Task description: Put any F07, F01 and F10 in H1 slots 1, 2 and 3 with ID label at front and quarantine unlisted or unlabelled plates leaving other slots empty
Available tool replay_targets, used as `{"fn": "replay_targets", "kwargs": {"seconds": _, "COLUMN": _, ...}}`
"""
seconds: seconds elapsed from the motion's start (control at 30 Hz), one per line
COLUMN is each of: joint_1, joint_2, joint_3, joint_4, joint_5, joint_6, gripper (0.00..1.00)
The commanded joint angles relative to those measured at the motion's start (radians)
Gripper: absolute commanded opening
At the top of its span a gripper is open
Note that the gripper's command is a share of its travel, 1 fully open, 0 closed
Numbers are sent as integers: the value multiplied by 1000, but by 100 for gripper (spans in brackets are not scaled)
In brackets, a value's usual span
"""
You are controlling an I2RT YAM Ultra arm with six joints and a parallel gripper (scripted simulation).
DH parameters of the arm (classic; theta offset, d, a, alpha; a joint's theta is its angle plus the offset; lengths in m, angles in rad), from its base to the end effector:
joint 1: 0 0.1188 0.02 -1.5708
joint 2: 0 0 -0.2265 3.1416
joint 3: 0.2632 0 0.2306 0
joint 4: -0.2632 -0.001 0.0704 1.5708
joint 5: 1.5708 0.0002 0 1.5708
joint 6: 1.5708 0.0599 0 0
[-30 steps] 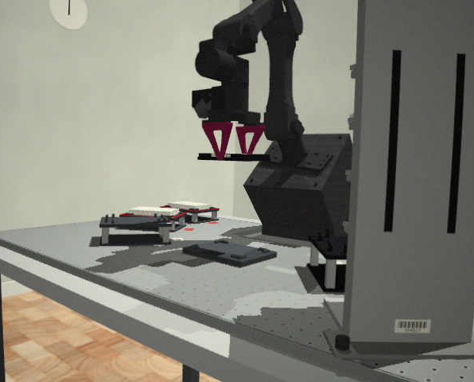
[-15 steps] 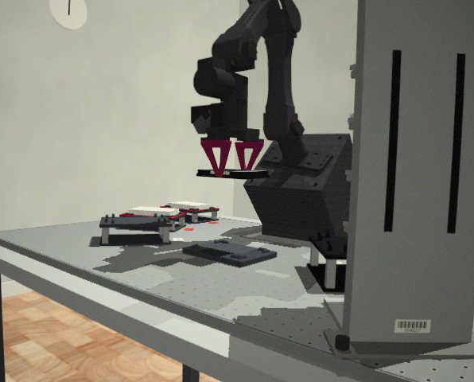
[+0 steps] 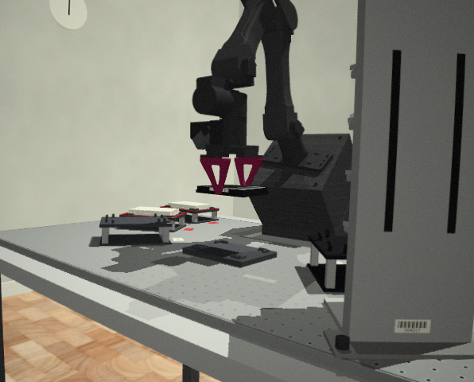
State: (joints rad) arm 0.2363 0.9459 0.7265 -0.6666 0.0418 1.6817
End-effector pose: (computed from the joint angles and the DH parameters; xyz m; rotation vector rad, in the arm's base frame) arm 0.1949 0.0454 0.2116 1.7476 1.9521 0.7330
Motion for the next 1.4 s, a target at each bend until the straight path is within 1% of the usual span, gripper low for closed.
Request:
{"fn": "replay_targets", "kwargs": {"seconds": 0.0, "joint_1": -3, "joint_2": 14, "joint_3": -5, "joint_4": 57, "joint_5": 0, "joint_6": -2, "gripper": 86}}
{"fn": "replay_targets", "kwargs": {"seconds": 0.1, "joint_1": -4, "joint_2": 40, "joint_3": -17, "joint_4": 96, "joint_5": -1, "joint_6": -4, "gripper": 86}}
{"fn": "replay_targets", "kwargs": {"seconds": 0.17, "joint_1": -4, "joint_2": 40, "joint_3": -17, "joint_4": 96, "joint_5": -1, "joint_6": -4, "gripper": 86}}
{"fn": "replay_targets", "kwargs": {"seconds": 0.63, "joint_1": -12, "joint_2": 168, "joint_3": -63, "joint_4": 270, "joint_5": -7, "joint_6": -10, "gripper": 86}}
{"fn": "replay_targets", "kwargs": {"seconds": 1.37, "joint_1": -11, "joint_2": 159, "joint_3": -77, "joint_4": 275, "joint_5": -6, "joint_6": -9, "gripper": 86}}
